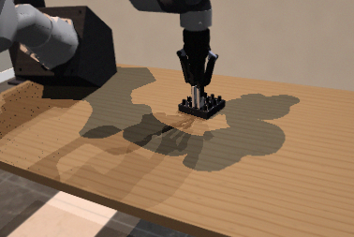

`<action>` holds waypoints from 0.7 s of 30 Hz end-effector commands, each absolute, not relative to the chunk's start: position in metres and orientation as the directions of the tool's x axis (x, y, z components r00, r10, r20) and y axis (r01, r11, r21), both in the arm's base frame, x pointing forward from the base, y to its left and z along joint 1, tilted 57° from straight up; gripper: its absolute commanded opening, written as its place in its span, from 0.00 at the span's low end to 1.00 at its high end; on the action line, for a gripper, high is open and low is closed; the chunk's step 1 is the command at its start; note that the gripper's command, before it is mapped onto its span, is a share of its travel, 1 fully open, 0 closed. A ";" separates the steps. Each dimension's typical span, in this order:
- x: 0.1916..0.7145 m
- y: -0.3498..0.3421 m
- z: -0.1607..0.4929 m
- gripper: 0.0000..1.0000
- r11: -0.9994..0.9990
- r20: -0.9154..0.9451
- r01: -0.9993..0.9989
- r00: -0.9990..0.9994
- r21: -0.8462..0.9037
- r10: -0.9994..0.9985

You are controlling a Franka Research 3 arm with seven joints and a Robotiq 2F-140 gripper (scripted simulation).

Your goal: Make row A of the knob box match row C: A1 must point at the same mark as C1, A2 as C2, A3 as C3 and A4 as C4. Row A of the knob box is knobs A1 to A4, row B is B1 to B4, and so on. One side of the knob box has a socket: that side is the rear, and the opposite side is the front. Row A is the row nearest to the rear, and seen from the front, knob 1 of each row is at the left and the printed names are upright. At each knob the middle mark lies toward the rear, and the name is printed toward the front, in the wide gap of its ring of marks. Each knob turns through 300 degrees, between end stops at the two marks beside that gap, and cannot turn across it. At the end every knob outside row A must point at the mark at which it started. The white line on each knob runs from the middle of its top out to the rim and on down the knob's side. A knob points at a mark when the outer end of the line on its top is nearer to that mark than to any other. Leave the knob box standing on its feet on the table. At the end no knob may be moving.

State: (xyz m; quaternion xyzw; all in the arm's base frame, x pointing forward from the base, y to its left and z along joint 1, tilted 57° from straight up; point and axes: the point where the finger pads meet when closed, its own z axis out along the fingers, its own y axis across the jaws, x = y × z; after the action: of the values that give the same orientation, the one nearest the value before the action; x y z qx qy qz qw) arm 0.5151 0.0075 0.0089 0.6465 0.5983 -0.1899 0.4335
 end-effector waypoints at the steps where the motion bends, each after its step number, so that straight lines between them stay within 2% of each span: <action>1: 0.517 0.007 0.009 0.05 0.091 -0.763 0.937 0.216 0.338 0.610; 21: 0.517 0.007 0.009 0.05 0.065 -0.748 0.927 0.256 0.370 0.613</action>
State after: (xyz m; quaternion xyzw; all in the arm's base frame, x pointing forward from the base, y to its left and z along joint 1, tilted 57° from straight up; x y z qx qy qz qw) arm 0.5152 0.0074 0.0089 0.6518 0.5926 -0.1860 0.4352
